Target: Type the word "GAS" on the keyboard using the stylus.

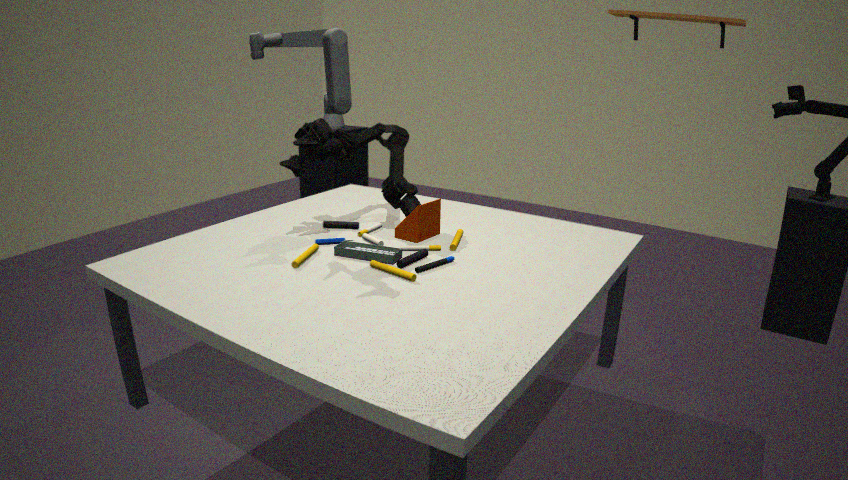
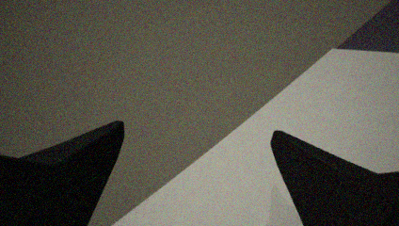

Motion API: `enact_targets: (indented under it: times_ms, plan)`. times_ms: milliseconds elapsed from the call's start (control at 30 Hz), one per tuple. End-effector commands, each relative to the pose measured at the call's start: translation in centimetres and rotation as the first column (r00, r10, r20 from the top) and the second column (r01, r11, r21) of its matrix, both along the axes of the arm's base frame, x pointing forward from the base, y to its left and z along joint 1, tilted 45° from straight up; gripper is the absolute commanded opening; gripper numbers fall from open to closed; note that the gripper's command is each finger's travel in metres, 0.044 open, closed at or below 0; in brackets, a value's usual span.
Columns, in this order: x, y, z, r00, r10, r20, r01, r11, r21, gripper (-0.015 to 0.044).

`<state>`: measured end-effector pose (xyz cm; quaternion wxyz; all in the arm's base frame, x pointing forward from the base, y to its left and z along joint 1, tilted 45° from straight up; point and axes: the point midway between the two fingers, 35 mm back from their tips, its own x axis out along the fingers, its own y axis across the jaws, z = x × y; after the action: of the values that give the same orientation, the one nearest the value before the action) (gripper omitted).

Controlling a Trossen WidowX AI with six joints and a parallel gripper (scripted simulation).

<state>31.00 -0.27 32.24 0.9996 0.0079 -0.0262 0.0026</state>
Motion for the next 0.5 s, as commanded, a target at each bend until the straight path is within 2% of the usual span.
enact_targets:
  times_ms: [0,100,233,467]
  plan:
    - [0.2,0.0,-0.2,1.0,0.0,-0.011,0.0,1.0,0.003,0.0414]
    - [2.1,0.8,-3.7,0.986,-0.001,-0.169,0.007,0.999,0.037,0.0335]
    - [4.3,2.4,-10.0,0.904,-0.011,-0.427,0.038,0.998,0.053,0.023]
    - [4.2,5.3,-21.2,0.612,-0.102,-0.784,0.086,0.994,-0.062,0.0046]
